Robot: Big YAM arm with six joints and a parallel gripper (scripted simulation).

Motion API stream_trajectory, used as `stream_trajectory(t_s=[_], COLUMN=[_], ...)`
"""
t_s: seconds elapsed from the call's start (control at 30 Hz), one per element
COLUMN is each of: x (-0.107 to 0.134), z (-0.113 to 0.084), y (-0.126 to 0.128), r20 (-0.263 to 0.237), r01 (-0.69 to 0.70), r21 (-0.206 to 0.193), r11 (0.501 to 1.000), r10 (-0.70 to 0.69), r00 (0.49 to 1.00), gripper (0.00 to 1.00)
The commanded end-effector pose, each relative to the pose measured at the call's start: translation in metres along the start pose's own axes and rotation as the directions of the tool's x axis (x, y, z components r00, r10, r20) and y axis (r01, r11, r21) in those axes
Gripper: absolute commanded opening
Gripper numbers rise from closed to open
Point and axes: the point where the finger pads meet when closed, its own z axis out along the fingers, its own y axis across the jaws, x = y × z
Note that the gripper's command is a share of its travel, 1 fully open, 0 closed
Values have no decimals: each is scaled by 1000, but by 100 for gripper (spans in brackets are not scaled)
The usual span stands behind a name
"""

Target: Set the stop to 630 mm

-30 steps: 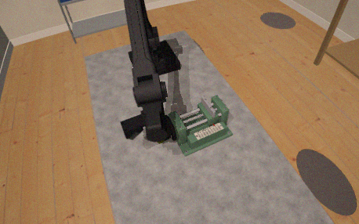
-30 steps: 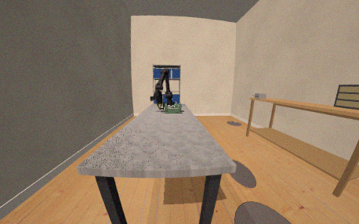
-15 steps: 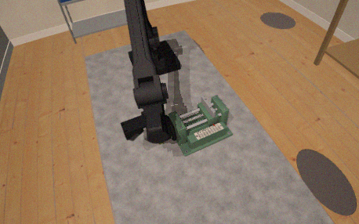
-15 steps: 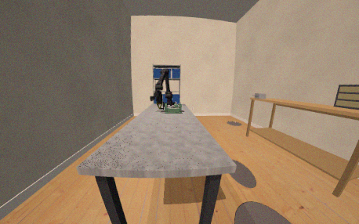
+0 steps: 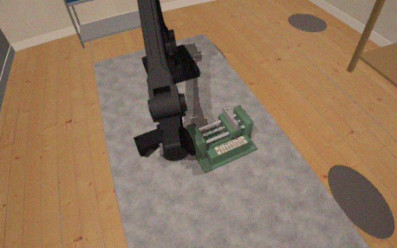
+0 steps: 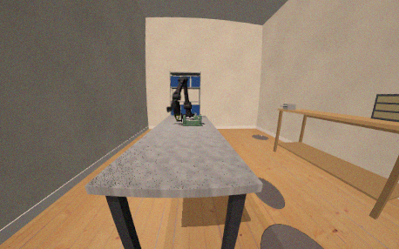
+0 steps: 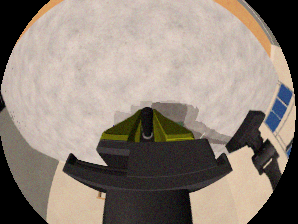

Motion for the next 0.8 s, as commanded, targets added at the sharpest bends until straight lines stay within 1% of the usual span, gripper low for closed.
stream_trajectory(t_s=[0.0, 0.17, 0.47, 0.5, 0.57, 0.6, 0.63, 0.7, 0.77], x=[1, 1, 1, 1, 0, -1, -1, 0, 1], z=[-34, -42, -45, -47, -65, -68, -69, -72, -73], y=[63, 67, 67, 67, 67, 64, 64, 60, 59], r20=[24, 23, 24, 24, 31, 33, 33, 29, 28], r01=[4, 4, 4, 4, 3, 3, 3, 3, 4], r21=[-130, -131, -131, -133, -162, -172, -172, -154, -149], r11=[991, 991, 991, 991, 987, 985, 985, 988, 989], r10=[-1, -1, -1, -1, 2, 3, 3, 1, 1], r00=[1000, 1000, 1000, 1000, 1000, 999, 999, 1000, 1000], gripper=[6, 6, 6, 6, 6, 6, 6, 6, 6])
